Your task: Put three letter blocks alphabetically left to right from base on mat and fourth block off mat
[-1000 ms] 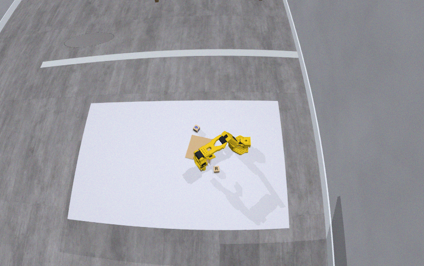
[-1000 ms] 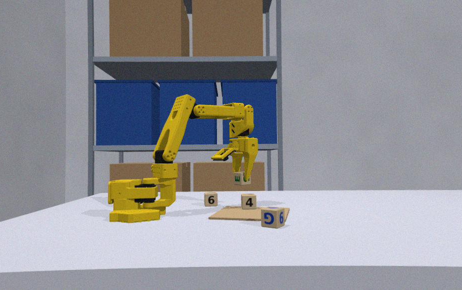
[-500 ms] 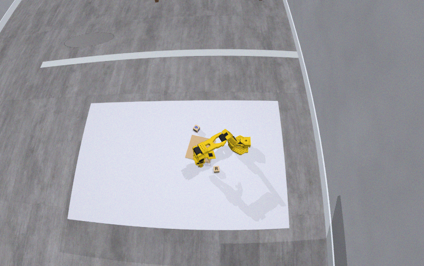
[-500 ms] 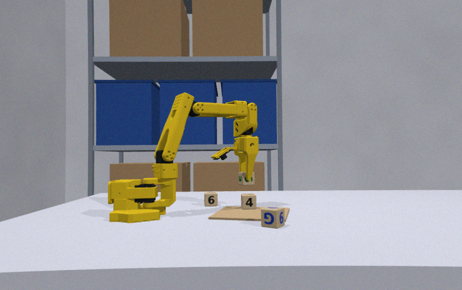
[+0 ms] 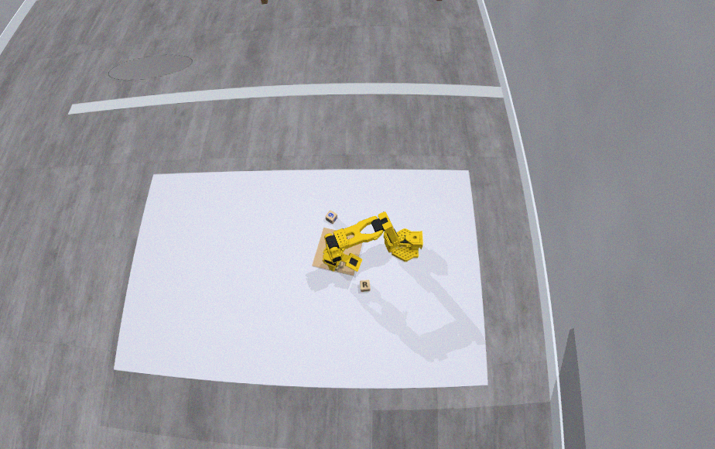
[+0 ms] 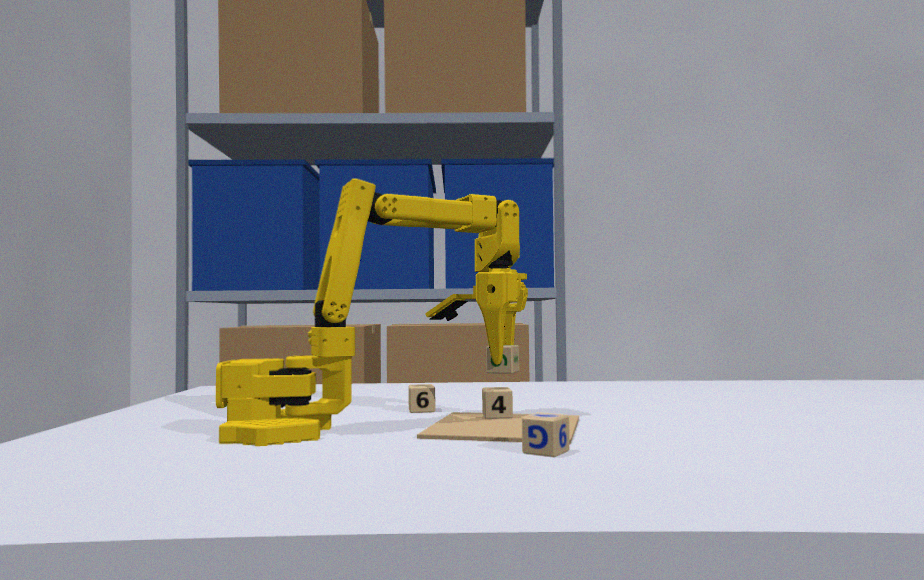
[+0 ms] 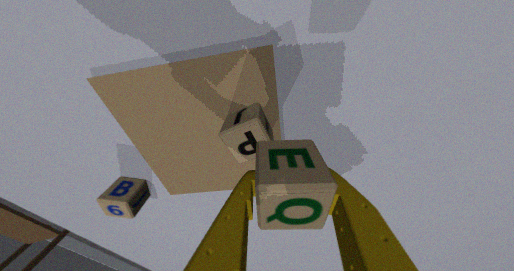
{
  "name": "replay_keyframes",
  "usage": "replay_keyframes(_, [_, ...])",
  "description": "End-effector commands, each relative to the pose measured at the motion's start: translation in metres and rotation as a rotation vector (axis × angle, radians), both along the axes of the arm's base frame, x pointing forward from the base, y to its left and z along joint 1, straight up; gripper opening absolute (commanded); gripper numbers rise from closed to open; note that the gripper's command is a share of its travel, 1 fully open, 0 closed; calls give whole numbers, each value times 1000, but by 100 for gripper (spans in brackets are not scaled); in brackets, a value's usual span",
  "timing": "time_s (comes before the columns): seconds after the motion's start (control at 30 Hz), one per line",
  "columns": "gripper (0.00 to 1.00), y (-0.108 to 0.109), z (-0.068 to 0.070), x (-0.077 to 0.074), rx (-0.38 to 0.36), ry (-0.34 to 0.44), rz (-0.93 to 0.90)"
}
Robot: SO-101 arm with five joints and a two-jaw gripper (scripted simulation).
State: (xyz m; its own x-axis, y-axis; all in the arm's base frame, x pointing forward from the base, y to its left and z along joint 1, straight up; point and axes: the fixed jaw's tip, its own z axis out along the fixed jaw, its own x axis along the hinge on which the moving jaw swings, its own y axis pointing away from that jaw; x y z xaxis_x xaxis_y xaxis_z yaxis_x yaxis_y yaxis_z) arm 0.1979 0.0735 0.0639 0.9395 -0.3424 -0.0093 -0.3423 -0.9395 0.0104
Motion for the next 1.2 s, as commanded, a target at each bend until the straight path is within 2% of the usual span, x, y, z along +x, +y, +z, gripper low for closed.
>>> replay_keyframes(0.0, [0, -8, 24, 11, 63, -137, -219])
replay_keyframes(0.13, [0, -19, 23, 9, 68, -135, -425])
replay_keyframes(0.2, [0, -19, 23, 9, 68, -135, -425])
replay_keyframes(0.43, [0, -35, 21, 6, 76, -131, -738])
replay_keyframes(0.63, [0, -45, 19, 3, 81, -128, -935])
replay_keyframes(1.17, [0, -53, 18, 0, 85, -126, -1107])
